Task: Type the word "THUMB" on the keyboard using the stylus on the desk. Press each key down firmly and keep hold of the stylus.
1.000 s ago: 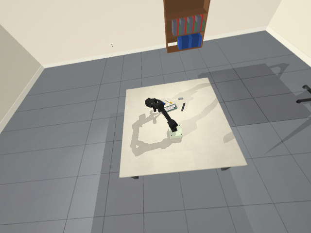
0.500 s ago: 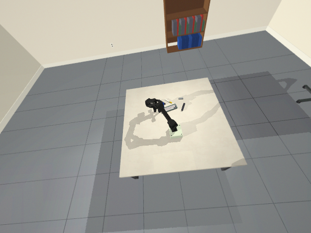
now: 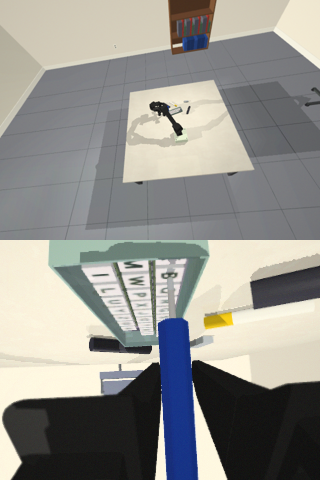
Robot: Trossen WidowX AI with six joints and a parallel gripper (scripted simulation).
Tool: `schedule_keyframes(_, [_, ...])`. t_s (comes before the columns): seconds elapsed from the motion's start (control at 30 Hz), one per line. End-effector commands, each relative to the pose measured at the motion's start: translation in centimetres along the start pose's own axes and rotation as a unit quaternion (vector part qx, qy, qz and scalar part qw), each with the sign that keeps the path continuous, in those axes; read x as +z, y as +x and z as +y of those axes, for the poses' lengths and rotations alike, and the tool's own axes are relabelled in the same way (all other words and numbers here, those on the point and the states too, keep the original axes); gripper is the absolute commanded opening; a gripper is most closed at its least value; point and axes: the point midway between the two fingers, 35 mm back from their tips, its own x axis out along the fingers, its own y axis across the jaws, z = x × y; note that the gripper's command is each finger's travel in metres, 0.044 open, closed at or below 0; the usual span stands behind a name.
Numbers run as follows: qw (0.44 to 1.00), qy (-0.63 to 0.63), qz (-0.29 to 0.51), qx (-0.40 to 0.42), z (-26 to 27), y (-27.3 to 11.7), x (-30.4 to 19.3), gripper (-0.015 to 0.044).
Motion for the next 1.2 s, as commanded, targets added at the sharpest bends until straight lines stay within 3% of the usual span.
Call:
schedule_keyframes(0.0, [1.0,-0.003,0.002,-0.001,0.0,0.2,0.2,0.0081])
schedule_keyframes(0.6, [1.0,-0.003,0.002,-0.001,0.0,0.3,0.4,0.0081])
schedule_keyframes(1.17, [1.0,-0.003,0.002,-0.001,0.1,-1.5,-2.8,0.0081])
